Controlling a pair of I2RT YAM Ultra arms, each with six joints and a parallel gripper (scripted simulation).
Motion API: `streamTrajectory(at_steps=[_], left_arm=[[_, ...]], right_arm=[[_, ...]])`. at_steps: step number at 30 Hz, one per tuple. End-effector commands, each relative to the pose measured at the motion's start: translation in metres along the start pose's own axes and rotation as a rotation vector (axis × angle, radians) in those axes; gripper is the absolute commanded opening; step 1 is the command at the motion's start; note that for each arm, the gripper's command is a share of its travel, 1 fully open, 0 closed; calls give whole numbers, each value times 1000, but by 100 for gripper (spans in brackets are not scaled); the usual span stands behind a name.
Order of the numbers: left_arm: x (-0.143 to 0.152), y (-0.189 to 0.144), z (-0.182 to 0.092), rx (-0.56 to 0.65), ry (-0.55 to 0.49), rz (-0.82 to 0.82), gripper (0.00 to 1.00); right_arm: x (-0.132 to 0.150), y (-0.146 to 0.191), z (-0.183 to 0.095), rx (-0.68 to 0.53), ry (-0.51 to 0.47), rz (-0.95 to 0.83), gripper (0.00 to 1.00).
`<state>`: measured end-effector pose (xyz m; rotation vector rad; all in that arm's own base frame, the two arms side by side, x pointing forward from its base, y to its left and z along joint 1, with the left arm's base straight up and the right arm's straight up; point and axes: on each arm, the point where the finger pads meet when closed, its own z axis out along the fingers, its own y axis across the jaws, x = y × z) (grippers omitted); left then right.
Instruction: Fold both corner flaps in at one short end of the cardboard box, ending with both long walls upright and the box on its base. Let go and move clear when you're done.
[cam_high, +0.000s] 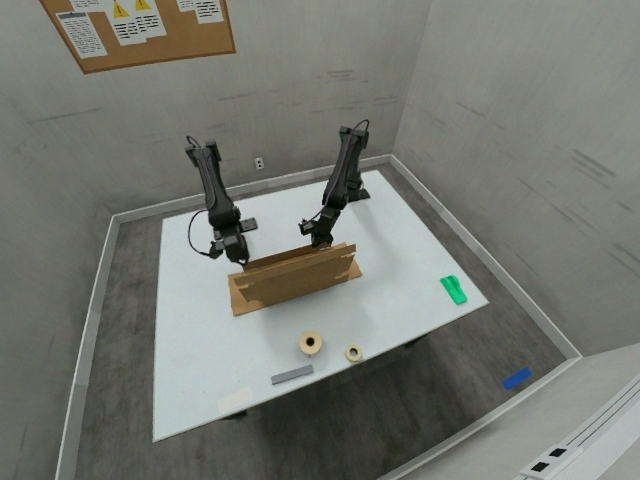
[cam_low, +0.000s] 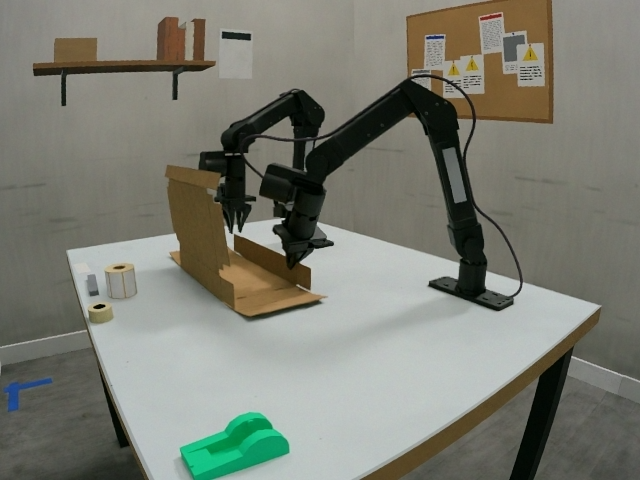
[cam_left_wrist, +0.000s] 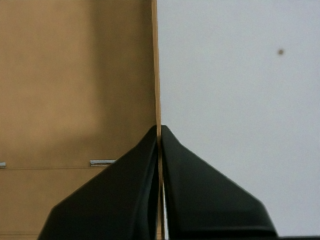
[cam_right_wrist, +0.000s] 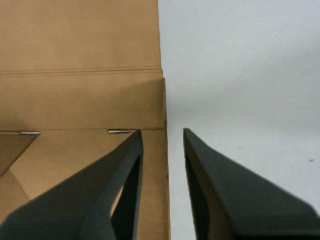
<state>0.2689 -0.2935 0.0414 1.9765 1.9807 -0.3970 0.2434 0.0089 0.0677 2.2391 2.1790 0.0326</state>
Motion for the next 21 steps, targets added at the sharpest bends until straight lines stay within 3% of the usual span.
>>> streamTrajectory(at_steps=[1,17,18,21], left_arm=[[-11,5,-16,-35,-42,6,3],[-11,5,-16,-35,-42,6,3],[-11,5,-16,-35,-42,6,3],[-11,5,-16,-35,-42,6,3]], right_arm=[[-1,-2,10,13,-1,16,27],[-2,-5,31,14,-1,16,27],[-2,-5,31,14,-1,16,15],[-3,-5,31,13,-4,16,14]])
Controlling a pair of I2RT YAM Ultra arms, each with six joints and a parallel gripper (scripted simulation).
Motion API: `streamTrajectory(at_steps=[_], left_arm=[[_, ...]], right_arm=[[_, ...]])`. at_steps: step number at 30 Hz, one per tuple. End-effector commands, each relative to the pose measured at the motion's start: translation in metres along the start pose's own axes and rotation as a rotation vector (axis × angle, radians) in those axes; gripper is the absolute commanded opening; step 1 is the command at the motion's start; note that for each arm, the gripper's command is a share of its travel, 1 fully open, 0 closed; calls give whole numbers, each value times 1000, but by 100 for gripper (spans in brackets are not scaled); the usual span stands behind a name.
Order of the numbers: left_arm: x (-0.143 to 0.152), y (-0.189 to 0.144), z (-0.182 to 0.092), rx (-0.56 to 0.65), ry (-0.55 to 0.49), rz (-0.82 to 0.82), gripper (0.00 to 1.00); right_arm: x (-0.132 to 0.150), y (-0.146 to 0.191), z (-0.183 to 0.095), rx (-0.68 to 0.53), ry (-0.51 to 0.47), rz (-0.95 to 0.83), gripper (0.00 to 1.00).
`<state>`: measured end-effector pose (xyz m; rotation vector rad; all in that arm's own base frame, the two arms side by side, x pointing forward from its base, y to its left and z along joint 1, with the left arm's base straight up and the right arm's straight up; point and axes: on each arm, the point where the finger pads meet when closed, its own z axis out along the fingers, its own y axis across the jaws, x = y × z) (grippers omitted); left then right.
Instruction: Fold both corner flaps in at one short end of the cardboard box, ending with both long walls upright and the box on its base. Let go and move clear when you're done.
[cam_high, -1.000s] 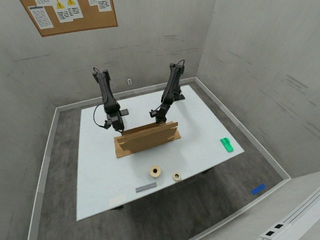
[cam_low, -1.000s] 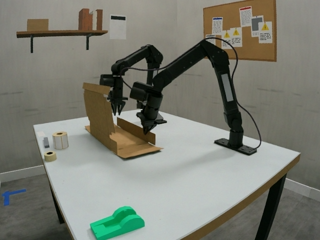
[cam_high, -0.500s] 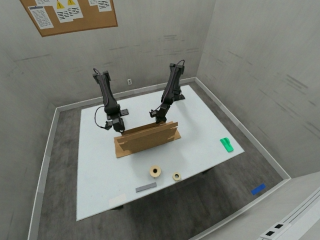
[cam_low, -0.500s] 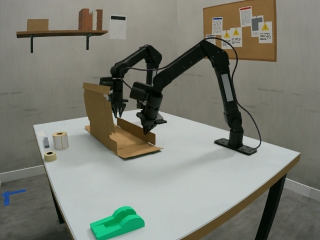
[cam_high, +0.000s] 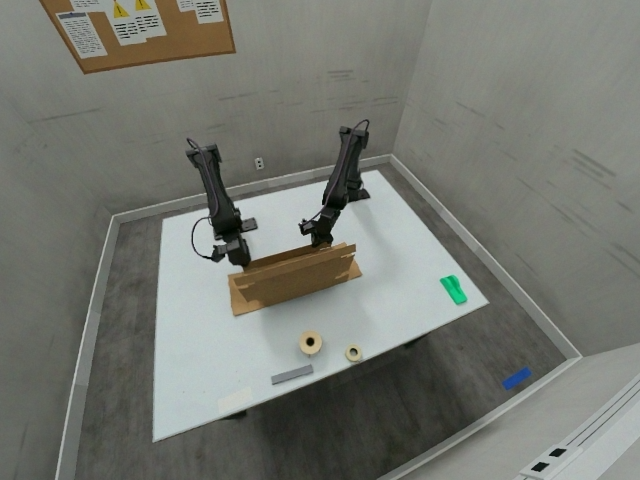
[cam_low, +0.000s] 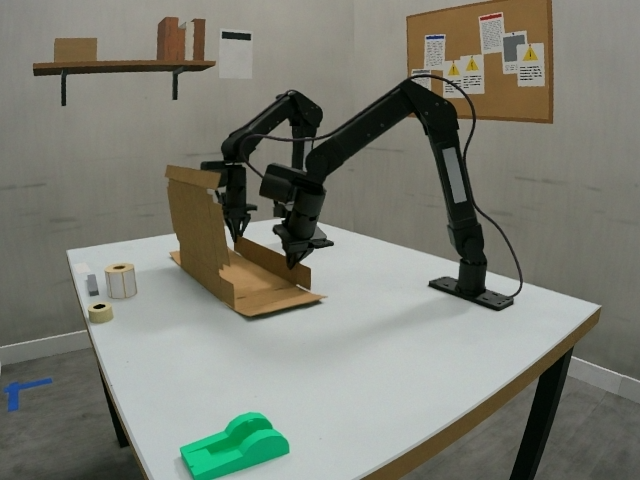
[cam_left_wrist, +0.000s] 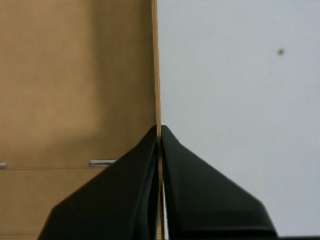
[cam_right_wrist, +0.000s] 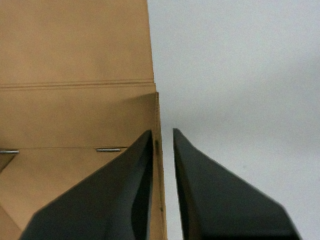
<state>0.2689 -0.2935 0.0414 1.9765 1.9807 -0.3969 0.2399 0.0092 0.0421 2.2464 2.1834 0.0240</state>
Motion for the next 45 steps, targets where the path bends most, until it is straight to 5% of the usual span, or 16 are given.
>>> streamTrajectory(at_steps=[1,45], left_arm=[[-11,5,-16,-35,-42,6,3],[-11,5,-16,-35,-42,6,3]], right_arm=[[-3,0,5,1,-6,14,13],[0,9,-2,-13,-2,-65,3]])
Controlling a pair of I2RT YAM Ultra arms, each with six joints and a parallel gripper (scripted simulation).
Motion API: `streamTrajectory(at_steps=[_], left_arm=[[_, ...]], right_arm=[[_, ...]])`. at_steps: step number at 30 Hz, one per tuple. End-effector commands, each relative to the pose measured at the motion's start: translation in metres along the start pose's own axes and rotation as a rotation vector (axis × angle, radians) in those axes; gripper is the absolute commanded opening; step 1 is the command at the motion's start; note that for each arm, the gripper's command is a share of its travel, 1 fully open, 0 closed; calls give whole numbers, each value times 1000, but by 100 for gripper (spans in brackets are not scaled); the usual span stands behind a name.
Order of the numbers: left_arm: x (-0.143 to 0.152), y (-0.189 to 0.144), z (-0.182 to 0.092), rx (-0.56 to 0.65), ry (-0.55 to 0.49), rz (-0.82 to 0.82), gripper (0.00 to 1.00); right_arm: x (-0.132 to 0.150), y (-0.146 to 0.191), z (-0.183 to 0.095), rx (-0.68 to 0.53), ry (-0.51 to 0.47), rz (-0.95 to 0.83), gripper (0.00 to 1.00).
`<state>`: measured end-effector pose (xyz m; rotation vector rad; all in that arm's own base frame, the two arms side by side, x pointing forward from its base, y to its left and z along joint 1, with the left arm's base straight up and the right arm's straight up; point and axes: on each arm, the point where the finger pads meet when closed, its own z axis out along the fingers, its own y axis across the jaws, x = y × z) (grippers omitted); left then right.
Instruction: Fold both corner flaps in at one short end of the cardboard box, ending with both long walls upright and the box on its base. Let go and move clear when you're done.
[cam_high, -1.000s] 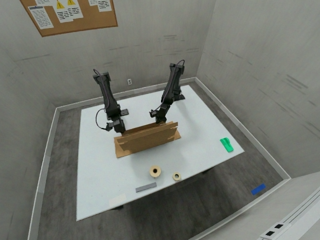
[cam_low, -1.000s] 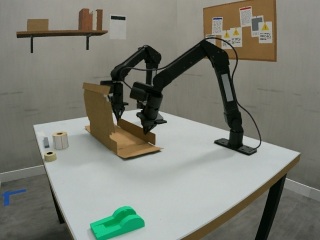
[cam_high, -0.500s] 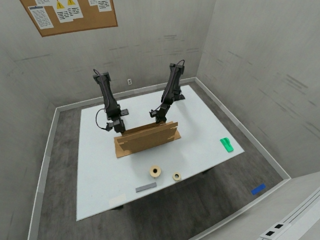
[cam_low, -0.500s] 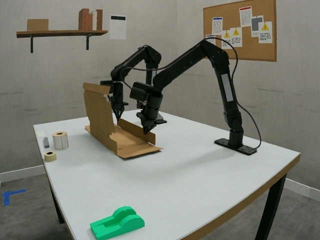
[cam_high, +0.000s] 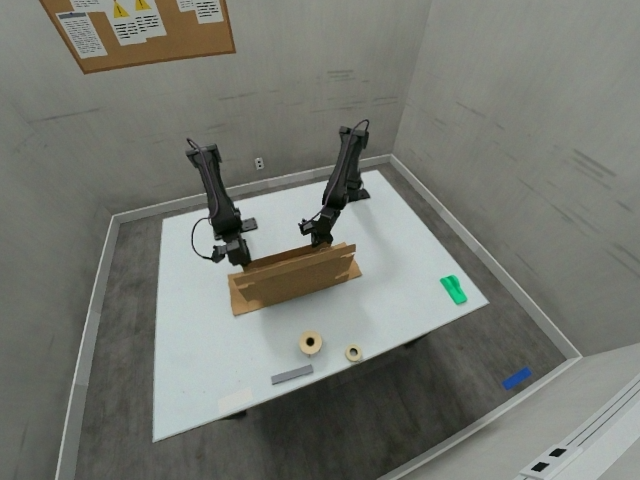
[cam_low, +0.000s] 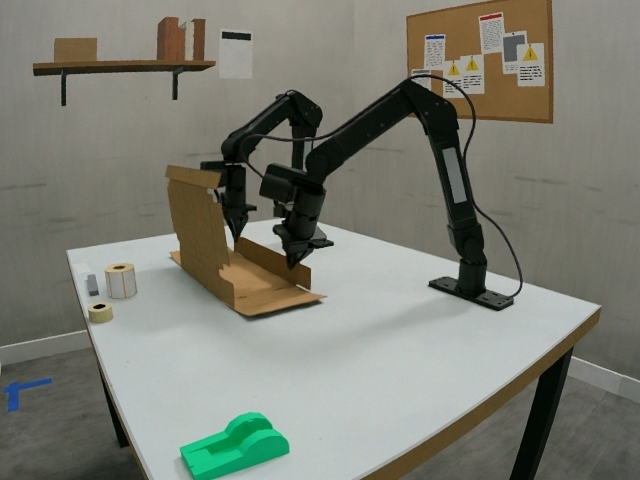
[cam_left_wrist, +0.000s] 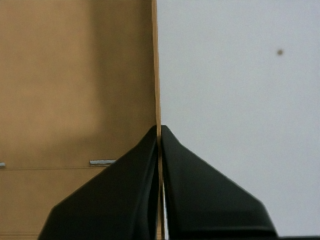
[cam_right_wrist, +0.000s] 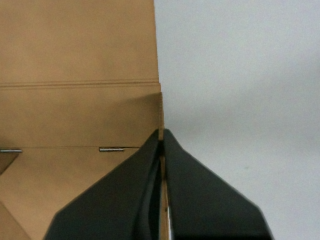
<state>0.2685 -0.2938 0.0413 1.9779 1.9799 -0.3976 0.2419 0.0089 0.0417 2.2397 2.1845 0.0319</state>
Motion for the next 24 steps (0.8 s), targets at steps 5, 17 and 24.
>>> streamTrajectory(at_steps=[5,17,24], left_arm=[[-10,6,-16,-36,-42,5,3],[-10,6,-16,-36,-42,5,3],[-10,6,-16,-36,-42,5,3]], right_arm=[[2,13,-2,-7,-2,-196,3],[5,20,-2,0,0,-466,3],[9,25,-2,7,3,-651,3]])
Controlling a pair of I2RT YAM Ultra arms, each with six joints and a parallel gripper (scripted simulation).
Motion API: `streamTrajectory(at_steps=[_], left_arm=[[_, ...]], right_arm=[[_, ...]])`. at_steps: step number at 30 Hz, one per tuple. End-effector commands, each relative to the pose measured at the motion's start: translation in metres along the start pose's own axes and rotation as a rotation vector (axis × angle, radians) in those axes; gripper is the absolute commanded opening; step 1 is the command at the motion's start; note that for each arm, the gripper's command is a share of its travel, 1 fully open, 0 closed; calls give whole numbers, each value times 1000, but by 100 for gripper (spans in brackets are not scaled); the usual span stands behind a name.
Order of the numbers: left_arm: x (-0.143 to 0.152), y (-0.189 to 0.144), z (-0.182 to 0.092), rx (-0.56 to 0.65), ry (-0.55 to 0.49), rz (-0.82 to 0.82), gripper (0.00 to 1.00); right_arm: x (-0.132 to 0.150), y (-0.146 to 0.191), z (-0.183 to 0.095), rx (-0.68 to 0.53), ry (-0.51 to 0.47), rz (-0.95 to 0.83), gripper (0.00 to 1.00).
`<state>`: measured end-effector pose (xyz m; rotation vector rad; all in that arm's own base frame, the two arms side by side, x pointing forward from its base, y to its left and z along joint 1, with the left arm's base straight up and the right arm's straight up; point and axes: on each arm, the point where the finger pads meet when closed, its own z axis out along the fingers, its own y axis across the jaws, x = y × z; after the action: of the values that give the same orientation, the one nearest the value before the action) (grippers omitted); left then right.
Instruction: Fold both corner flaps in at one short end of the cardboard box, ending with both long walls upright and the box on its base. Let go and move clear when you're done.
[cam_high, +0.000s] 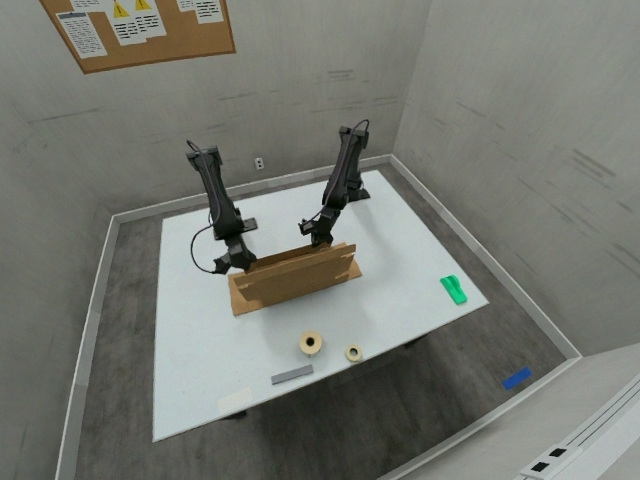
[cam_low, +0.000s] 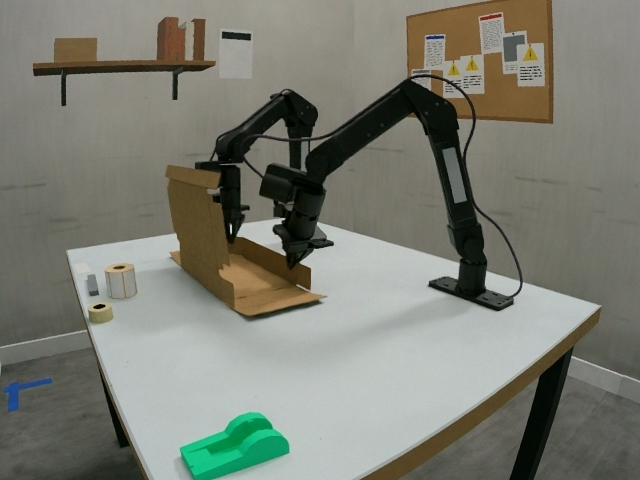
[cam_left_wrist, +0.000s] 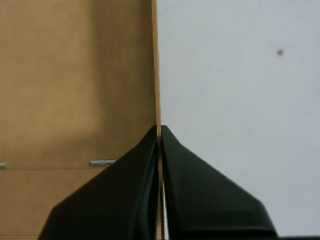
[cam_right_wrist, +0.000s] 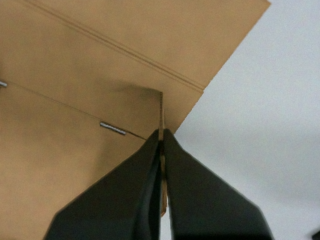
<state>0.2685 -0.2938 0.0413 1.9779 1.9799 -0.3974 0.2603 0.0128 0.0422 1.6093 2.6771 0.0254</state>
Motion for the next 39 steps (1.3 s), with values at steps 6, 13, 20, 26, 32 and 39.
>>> streamTrajectory(at_steps=[6,13,20,26,32,39], left_arm=[[-10,6,-16,-36,-42,5,3],[-10,6,-16,-36,-42,5,3],[-10,6,-16,-36,-42,5,3],[-10,6,-16,-35,-43,5,3],[-10,6,-16,-35,-43,5,3],[-10,6,-16,-35,-43,5,3]], right_arm=[[2,14,-2,5,7,-297,3],[5,18,-2,5,9,-431,3],[8,24,-2,3,12,-617,3],[11,28,-2,2,15,-724,3],[15,32,-2,3,15,-883,3],[18,34,-2,1,17,-975,3]])
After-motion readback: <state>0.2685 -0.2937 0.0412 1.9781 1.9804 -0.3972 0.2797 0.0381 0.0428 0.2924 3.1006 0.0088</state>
